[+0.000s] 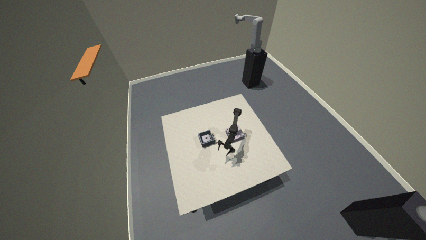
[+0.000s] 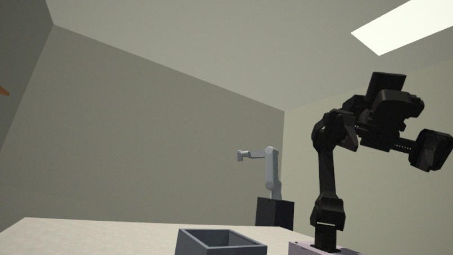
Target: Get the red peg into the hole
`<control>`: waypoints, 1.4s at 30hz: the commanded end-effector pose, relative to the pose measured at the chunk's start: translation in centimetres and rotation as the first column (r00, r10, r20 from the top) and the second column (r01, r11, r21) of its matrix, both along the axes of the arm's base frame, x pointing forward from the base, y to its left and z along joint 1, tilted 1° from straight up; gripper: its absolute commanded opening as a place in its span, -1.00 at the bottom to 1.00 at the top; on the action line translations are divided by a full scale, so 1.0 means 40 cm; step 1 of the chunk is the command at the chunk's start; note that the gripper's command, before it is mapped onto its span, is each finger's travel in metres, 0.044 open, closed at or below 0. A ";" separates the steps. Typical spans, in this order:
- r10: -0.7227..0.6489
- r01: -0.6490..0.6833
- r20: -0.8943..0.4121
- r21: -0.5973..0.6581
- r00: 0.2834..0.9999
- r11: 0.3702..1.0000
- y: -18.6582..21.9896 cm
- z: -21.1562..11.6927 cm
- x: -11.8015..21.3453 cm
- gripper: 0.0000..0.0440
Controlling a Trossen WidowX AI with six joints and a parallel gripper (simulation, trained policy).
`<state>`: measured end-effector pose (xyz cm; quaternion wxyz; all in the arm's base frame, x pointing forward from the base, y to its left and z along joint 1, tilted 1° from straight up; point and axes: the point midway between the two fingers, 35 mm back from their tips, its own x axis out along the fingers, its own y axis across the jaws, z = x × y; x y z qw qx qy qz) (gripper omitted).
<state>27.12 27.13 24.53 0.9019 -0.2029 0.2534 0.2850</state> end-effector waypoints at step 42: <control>-0.766 0.876 -0.642 -0.351 0.033 0.332 -0.372 -0.414 -0.196 1.00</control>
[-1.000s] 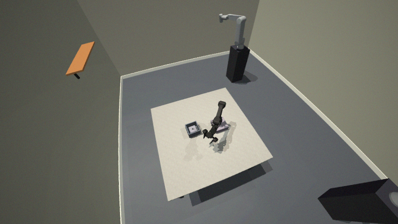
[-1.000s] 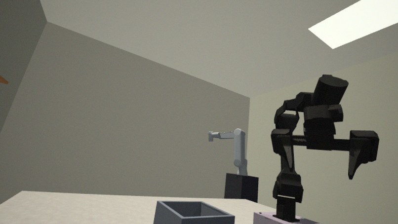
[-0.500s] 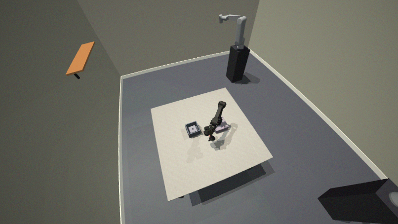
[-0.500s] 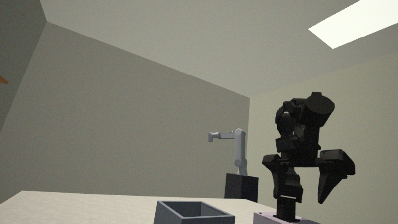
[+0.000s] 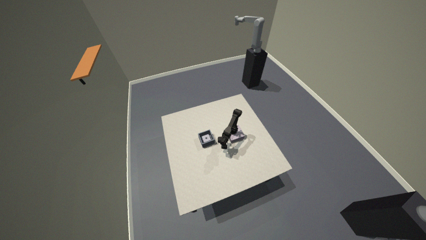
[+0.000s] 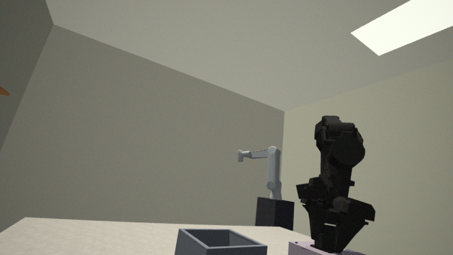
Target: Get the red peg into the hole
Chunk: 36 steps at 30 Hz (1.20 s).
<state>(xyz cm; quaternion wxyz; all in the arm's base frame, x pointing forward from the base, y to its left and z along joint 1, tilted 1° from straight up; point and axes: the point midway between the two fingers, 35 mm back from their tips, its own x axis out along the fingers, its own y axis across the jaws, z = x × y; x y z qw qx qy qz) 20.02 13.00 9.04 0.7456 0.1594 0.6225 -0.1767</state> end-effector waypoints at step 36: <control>-0.448 0.461 -0.166 0.044 0.878 0.886 -0.029 -0.268 -0.063 -0.62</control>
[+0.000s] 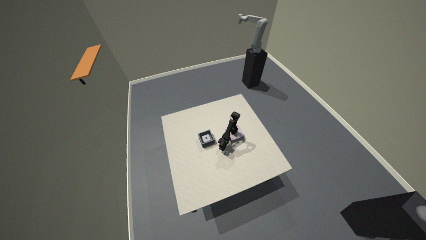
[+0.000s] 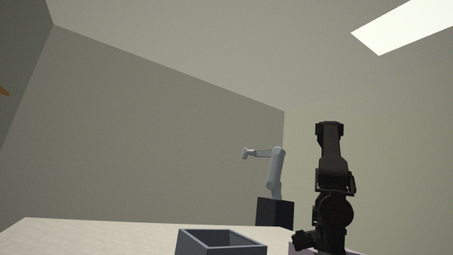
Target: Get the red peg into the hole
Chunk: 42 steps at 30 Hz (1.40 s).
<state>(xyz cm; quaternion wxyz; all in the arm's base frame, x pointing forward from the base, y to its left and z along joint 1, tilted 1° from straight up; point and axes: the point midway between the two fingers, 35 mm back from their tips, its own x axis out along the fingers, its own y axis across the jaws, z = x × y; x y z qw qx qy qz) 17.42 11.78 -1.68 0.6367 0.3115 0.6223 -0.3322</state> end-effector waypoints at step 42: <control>0.113 -0.081 0.235 -0.139 0.965 0.987 -0.164 0.299 0.257 -1.00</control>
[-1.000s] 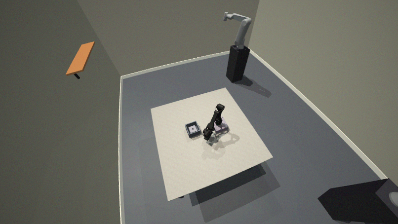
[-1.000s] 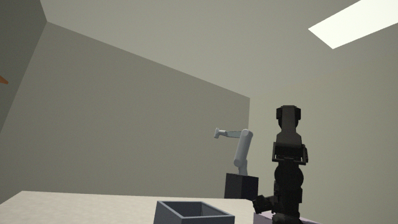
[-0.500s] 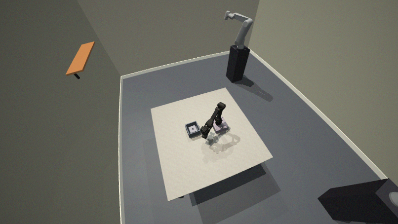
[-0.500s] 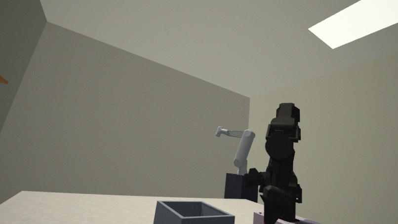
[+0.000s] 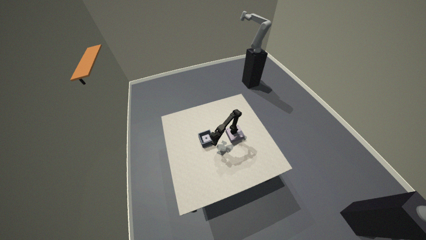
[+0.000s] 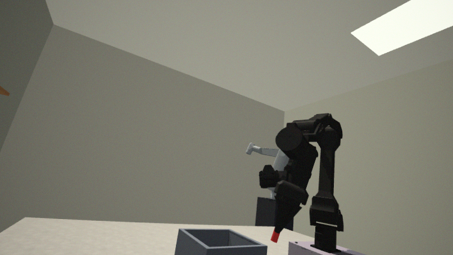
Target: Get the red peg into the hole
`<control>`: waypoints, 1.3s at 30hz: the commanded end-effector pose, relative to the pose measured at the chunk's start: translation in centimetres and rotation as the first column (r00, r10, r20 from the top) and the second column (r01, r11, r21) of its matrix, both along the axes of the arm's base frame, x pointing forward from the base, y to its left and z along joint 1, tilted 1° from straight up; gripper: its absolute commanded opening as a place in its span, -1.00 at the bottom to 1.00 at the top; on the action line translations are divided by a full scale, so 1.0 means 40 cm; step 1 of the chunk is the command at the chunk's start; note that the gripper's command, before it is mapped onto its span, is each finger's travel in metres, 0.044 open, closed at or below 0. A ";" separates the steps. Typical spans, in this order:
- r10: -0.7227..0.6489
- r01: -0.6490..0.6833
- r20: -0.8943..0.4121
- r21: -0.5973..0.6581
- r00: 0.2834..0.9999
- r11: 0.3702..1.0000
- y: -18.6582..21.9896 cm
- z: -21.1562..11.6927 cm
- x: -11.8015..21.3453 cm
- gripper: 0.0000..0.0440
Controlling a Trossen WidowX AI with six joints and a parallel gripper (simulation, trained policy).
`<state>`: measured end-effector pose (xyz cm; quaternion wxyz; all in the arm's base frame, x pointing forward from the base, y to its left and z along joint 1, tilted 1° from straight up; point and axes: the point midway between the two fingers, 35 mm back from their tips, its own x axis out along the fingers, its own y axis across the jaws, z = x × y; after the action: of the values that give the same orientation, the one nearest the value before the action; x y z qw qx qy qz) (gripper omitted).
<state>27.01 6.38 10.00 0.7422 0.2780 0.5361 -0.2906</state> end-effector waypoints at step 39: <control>-0.196 0.197 -0.034 0.032 0.980 0.980 -0.281 -0.103 0.170 -0.97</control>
<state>33.66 -4.59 6.81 0.7018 0.3383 0.5146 -0.3581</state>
